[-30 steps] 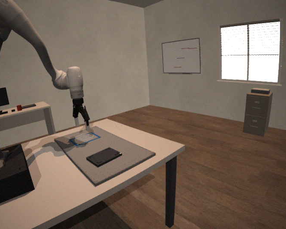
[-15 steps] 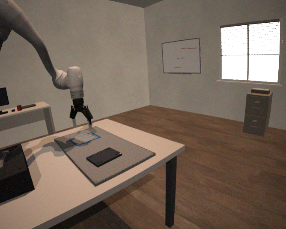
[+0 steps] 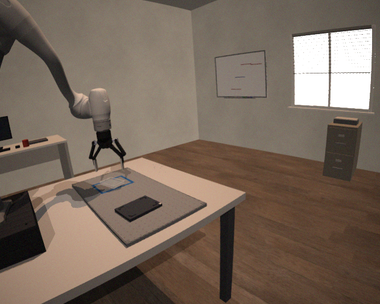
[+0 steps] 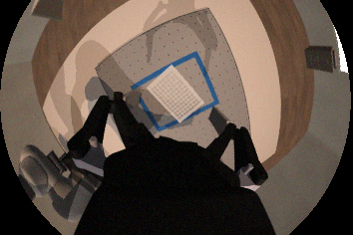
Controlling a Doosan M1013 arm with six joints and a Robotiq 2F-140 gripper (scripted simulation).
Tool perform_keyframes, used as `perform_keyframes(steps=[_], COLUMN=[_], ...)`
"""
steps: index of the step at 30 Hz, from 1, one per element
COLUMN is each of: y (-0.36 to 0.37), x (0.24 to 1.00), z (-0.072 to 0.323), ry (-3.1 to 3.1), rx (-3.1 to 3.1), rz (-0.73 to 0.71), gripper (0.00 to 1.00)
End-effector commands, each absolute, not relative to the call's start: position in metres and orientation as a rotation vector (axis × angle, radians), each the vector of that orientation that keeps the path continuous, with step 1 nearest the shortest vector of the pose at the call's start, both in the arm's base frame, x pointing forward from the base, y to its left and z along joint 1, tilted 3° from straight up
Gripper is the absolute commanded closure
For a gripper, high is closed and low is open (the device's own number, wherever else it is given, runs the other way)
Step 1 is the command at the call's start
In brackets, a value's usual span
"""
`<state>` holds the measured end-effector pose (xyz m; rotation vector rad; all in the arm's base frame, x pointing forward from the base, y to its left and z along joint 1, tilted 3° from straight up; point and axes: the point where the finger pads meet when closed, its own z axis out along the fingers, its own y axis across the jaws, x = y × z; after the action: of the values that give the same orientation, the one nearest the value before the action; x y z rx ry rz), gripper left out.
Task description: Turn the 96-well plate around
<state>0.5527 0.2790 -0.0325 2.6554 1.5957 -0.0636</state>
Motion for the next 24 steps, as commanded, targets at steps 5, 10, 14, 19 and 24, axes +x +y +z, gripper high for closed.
perform_keyframes(steps=[5,10,14,19,24], y=[0.2790,0.2790,0.2790,0.2790,0.2790], x=[0.5527,0.5527,0.5527,0.5527,0.5527], z=[-0.0323,-0.0323,-0.0323,-0.0323,-0.0323], ry=[1.969,2.166,2.241,2.417,2.577], rx=[2.414,2.244,2.172,1.981,1.775], rz=[-0.071,-0.074,-0.075,-0.077,-0.079], gripper=[0.00,0.00,0.00,0.00,0.00])
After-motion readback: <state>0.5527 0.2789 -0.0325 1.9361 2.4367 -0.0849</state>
